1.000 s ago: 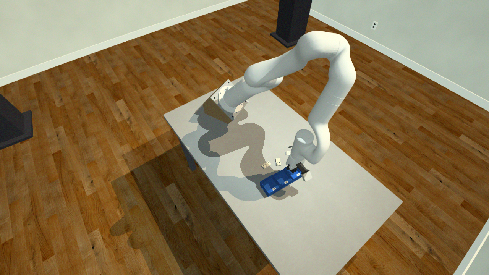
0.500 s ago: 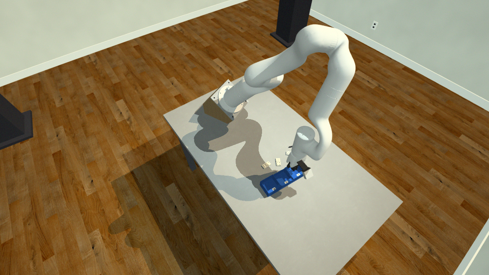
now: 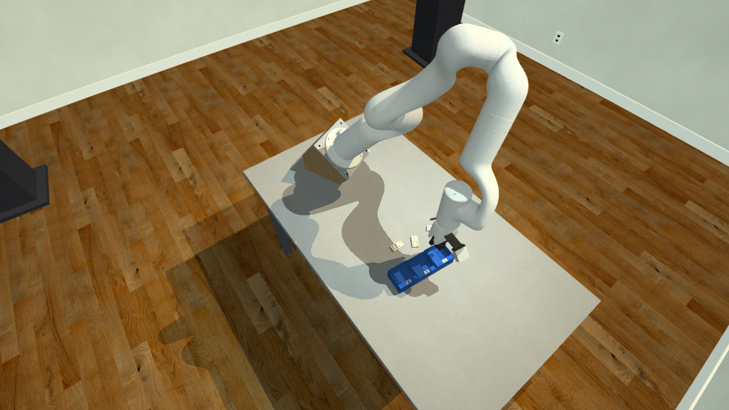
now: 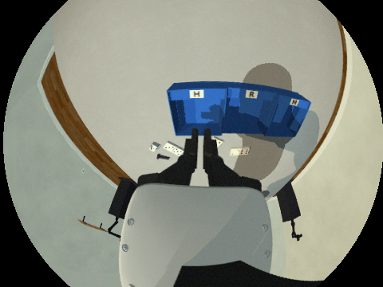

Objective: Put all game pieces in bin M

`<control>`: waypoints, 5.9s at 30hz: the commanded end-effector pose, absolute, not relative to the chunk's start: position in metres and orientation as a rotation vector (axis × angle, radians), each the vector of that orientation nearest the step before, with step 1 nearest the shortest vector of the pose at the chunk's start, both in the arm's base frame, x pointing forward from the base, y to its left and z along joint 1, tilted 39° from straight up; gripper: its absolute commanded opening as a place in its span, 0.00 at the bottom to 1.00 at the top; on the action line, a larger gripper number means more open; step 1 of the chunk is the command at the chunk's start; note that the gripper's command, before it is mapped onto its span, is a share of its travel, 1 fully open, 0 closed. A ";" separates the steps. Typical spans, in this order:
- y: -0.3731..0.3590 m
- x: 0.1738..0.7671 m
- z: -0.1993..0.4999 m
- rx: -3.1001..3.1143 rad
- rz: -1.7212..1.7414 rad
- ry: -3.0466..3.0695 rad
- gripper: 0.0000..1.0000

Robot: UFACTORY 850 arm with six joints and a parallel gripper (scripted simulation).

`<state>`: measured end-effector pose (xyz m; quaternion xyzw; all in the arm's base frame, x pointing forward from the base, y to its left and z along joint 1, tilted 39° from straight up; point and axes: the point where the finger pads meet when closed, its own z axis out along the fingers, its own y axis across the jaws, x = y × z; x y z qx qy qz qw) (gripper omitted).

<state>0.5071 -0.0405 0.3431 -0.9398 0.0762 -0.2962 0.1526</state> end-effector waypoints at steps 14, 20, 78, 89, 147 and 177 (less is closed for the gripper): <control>-0.067 0.445 0.429 -2.699 -0.846 0.218 0.07; -0.067 0.445 0.429 -2.699 -0.846 0.218 0.07; 0.056 0.428 0.287 -1.685 -0.267 1.828 0.41; 0.057 0.428 0.287 -1.378 -0.159 2.036 0.41; 0.062 0.442 0.268 -0.921 0.012 2.288 0.41; 0.073 0.466 0.235 -0.921 0.012 2.288 0.41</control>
